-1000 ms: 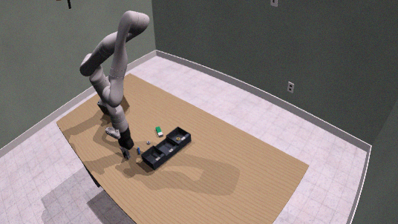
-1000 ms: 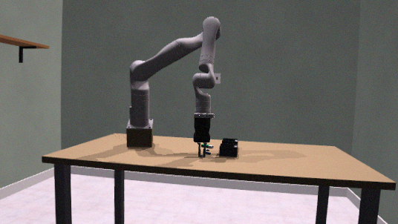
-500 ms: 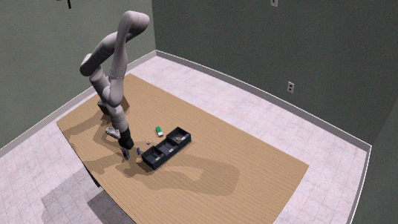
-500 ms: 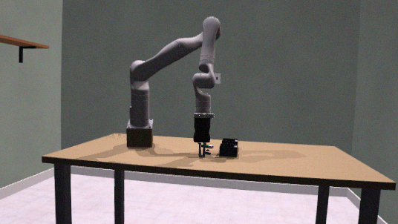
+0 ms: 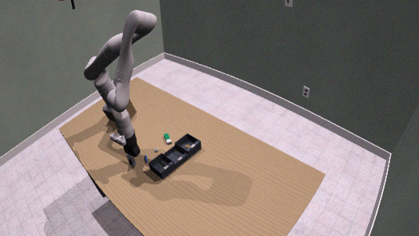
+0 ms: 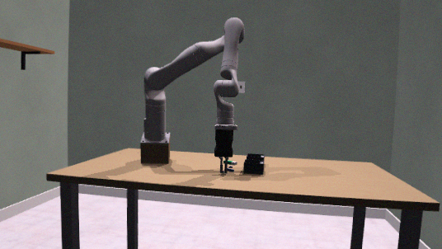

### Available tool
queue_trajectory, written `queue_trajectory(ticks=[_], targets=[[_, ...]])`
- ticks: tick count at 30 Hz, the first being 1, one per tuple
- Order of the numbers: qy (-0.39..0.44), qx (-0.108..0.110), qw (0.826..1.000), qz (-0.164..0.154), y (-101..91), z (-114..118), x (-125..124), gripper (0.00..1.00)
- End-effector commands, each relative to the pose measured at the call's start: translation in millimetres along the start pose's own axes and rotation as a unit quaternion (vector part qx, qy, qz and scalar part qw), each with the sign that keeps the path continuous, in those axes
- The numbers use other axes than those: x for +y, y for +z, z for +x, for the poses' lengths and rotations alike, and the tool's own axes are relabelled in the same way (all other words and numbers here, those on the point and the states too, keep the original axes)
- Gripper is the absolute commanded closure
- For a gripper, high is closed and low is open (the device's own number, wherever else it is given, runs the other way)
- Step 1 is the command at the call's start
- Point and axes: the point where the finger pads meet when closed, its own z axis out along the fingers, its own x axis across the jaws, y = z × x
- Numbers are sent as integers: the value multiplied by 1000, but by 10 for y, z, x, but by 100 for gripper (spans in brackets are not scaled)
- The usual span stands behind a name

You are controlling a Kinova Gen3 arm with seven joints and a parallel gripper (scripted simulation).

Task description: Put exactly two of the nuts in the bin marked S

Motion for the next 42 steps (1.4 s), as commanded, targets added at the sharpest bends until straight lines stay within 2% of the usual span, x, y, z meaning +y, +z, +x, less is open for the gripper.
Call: queue_trajectory(ticks=[1, 14, 37, 39, 42], targets=[[-1, -4, 1000, -1, -85, -33, 10, 66], [-1, -4, 1000, -1, -517, -29, 10, 66], [-1, -4, 1000, -1, -551, -29, 9, 66], [-1, -4, 1000, -1, -615, -28, 9, 66], [-1, -4, 1000, -1, -615, -29, 9, 66]])
